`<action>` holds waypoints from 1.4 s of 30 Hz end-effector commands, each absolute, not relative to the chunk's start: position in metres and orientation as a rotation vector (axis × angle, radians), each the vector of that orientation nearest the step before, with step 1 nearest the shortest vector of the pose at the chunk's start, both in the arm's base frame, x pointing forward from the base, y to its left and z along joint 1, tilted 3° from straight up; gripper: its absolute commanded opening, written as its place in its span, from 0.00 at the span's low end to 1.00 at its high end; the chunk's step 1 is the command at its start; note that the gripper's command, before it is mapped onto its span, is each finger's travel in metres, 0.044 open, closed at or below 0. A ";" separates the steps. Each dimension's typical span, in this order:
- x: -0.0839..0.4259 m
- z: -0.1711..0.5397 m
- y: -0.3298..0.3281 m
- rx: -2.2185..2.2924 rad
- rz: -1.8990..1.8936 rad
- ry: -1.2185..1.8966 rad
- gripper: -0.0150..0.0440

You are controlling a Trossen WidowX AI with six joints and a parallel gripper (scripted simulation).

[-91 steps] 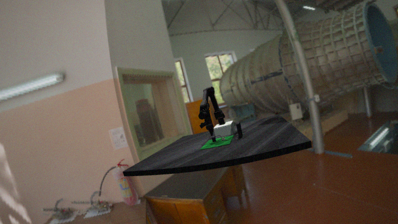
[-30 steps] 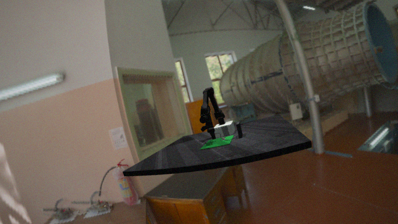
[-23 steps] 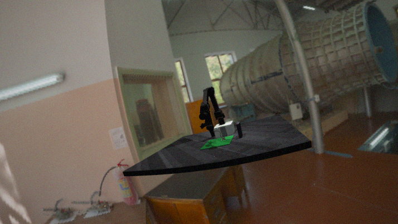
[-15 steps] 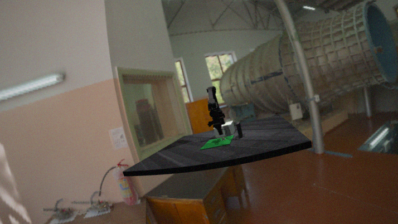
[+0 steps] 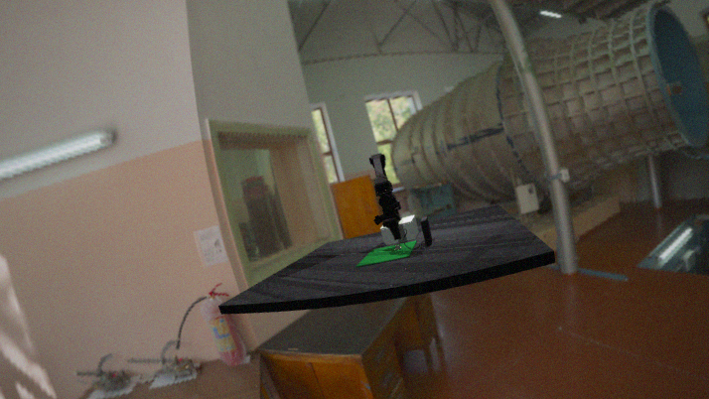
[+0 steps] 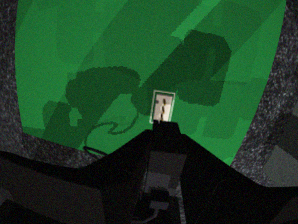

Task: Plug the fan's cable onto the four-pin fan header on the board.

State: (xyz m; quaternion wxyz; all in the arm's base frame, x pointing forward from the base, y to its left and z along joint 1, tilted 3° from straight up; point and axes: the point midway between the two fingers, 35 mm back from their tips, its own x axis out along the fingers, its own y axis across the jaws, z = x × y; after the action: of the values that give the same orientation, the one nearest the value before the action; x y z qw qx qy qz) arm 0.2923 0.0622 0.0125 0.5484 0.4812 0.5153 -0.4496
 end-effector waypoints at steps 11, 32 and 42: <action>0.294 0.015 0.054 1.144 -1.071 1.211 0.25; 0.295 -0.007 0.052 1.138 -1.067 1.213 0.25; 0.295 -0.009 0.052 1.138 -1.067 1.213 0.25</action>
State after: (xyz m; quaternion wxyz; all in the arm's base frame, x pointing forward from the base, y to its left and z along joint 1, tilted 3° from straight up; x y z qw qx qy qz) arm 0.2948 0.0530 -0.0076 0.5476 0.4830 0.5128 -0.4516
